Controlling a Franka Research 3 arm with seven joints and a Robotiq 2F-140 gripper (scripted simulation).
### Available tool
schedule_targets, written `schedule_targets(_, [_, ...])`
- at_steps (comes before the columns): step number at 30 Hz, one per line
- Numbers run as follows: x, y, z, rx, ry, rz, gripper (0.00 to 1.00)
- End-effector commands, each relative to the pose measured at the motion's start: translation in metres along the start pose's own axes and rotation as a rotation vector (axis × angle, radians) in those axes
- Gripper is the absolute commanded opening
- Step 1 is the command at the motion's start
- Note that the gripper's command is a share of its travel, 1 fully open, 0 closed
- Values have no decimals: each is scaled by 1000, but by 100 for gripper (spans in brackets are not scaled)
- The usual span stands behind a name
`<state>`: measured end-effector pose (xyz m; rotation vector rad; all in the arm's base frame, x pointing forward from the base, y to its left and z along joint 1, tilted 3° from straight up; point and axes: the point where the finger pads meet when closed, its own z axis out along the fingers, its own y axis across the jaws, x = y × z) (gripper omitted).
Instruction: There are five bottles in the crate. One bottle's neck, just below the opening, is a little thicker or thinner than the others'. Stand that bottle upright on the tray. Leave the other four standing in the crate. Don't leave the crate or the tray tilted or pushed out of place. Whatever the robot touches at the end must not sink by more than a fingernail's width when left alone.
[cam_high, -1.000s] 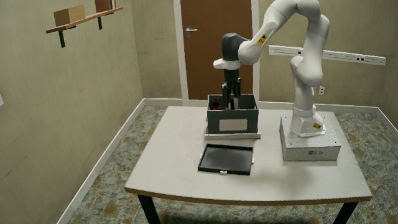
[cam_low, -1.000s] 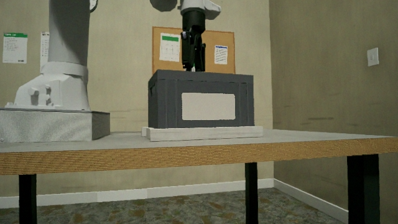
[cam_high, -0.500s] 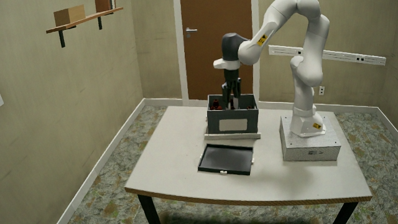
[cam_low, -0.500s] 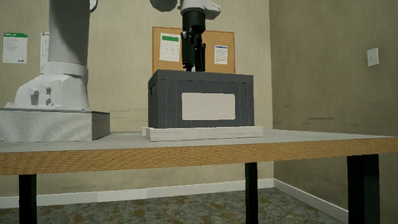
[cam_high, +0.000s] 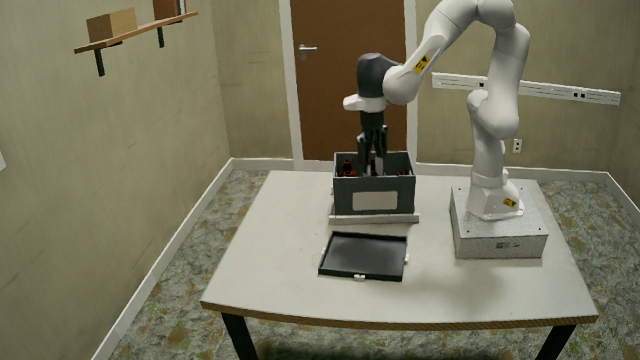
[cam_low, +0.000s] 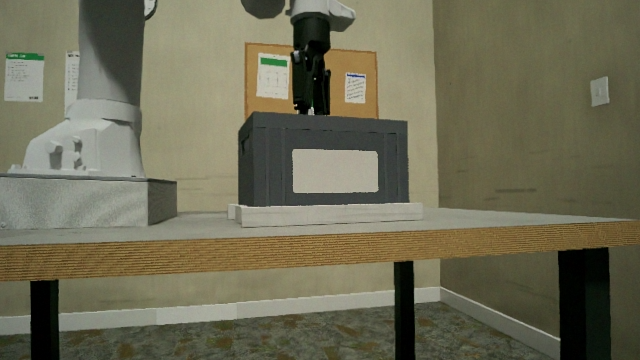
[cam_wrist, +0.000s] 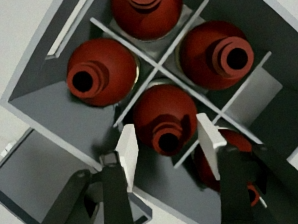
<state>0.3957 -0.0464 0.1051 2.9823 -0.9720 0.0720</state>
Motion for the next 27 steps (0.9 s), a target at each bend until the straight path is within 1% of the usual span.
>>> schedule_targets(1, [-1,0,2,1,-2,-2,44])
schedule_targets(4, [-1,0,2,1,-2,-2,44])
schedule_targets(5, [-1,0,2,1,-2,-2,10])
schedule_targets(27, [-1,0,2,1,-2,-2,10])
